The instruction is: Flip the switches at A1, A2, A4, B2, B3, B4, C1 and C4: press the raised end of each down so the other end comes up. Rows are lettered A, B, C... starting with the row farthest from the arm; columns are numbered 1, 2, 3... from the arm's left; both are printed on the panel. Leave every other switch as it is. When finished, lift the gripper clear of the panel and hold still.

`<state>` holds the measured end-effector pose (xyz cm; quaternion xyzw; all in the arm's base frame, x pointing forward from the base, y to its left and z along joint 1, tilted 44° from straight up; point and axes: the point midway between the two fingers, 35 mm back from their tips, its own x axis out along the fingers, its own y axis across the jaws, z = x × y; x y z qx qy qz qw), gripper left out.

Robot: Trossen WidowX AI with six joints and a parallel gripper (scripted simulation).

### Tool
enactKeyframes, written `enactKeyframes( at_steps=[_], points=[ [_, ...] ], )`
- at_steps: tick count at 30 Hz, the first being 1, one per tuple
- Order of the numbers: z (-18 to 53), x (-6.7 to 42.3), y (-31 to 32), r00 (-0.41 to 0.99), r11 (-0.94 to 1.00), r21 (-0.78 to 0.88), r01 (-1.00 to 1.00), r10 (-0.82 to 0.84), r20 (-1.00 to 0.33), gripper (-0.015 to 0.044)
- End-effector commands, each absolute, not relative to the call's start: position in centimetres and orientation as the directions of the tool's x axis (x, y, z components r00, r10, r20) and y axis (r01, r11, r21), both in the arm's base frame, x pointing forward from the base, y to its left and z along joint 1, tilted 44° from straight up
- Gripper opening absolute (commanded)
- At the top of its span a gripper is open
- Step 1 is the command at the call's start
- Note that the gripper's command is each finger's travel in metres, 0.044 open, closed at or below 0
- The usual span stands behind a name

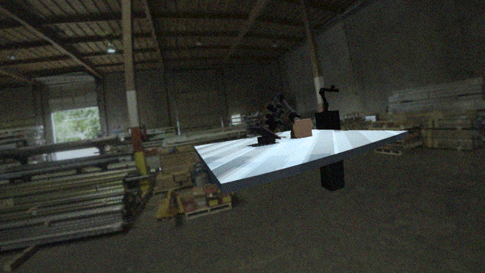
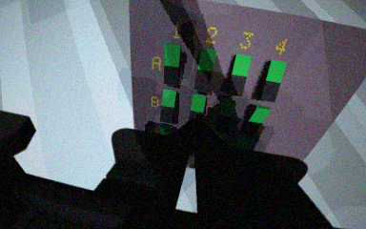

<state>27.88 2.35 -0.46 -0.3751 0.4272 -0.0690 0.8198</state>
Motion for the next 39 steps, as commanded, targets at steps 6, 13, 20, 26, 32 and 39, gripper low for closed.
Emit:
enactKeyframes(
  at_steps=[6,13,20,26,32,39],
  points=[
    [-0.52,27.93,2.37,0.626,0.710,-0.672,-0.211,-0.430,-0.650,0.0000],
    [-0.58,27.99,2.33,0.626,0.710,-0.672,-0.211,-0.430,-0.650,0.0000],
    [-0.64,28.04,2.28,0.626,0.709,-0.672,-0.211,-0.430,-0.650,0.0000],
    [-0.69,28.09,2.25,0.626,0.709,-0.673,-0.211,-0.430,-0.650,0.0000],
    [-0.75,28.14,2.21,0.627,0.709,-0.673,-0.211,-0.430,-0.650,0.0000],
    [-0.81,28.20,2.17,0.627,0.709,-0.673,-0.211,-0.430,-0.650,0.0000]
  ],
)
